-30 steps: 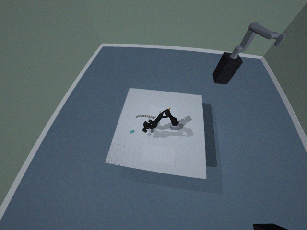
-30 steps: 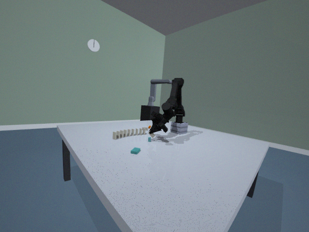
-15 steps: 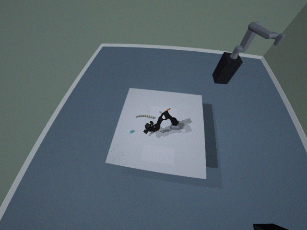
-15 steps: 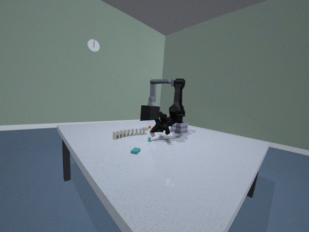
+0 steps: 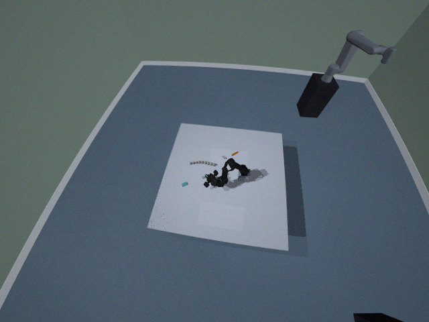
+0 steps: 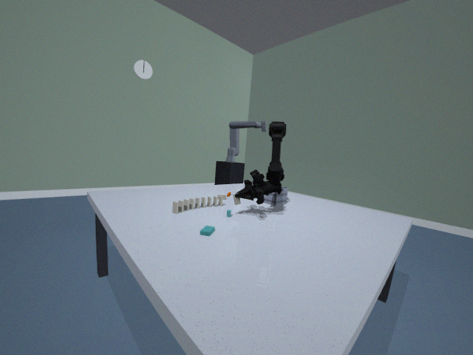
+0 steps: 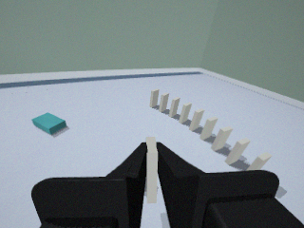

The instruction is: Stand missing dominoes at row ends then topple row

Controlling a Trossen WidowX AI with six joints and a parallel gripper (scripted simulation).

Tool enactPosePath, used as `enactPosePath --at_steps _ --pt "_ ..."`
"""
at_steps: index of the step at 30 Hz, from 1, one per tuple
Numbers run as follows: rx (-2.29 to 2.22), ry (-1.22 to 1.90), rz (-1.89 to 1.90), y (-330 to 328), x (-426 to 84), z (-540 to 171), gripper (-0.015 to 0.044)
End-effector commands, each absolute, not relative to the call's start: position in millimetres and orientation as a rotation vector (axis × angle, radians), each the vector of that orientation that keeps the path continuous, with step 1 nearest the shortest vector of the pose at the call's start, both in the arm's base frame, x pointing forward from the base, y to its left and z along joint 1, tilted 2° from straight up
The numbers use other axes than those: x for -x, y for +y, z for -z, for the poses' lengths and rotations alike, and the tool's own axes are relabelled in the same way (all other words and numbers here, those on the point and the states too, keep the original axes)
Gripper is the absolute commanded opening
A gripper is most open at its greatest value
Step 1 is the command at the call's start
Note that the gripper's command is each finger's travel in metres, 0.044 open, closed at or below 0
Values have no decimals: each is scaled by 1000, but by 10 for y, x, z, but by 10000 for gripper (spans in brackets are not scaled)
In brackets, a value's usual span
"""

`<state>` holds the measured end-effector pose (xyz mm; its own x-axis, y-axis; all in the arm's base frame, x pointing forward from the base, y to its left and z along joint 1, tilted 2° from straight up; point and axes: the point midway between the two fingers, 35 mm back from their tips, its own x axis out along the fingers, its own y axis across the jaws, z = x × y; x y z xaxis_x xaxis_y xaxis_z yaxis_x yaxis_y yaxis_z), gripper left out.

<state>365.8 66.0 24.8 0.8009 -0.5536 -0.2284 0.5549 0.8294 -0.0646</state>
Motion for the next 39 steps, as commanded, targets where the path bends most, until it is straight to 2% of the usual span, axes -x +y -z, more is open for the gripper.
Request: enactPosePath --at_steps 1,15,39 --pt "4 185 628 628 -3493 -274 21" --pt "-38 37 731 506 -3026 -423 21" --pt "-47 38 735 501 -3048 -322 21"
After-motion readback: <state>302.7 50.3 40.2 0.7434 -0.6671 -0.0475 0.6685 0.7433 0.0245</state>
